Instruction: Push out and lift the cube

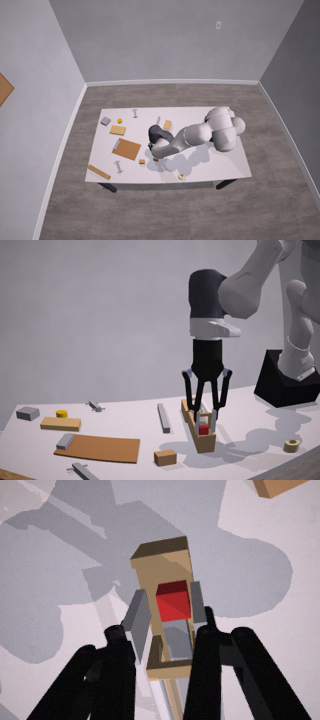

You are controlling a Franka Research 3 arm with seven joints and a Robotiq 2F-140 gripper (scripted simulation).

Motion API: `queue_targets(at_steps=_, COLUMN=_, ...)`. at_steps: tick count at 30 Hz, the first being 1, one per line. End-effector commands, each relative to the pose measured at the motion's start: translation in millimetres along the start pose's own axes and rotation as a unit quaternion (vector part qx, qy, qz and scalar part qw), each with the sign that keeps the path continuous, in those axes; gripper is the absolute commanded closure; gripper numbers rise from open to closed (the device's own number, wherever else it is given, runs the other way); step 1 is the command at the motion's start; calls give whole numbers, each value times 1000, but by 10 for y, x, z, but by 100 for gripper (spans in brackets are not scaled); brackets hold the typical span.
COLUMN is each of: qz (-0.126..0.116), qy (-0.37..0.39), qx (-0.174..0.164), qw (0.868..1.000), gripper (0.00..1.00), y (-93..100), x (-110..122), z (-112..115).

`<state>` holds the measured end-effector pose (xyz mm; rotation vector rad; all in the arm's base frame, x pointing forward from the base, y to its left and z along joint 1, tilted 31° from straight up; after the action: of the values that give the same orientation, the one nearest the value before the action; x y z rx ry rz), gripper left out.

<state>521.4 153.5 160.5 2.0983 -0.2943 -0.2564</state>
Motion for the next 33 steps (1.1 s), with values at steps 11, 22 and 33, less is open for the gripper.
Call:
queue_targets(at_steps=11, qz=4, qy=6, qx=1, qw=1000, gripper=75, y=-3, x=18, z=-17)
queue_targets(at_steps=22, qz=4, qy=6, qx=1, qw=1000, gripper=75, y=-3, x=18, z=-17)
queue_targets(at_steps=33, qz=4, qy=6, qx=1, qw=1000, gripper=100, y=-3, x=18, z=-17)
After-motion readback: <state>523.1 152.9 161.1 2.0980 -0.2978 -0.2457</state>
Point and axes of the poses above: the point where the finger pads meet when closed, its own y axis back along the fingers, its own x axis across the jaws, z = x × y, the point moved 8 cm from there along y, back along the fingers, and after that the axes turned 3 degrees about -y, right-handed, at the moved point
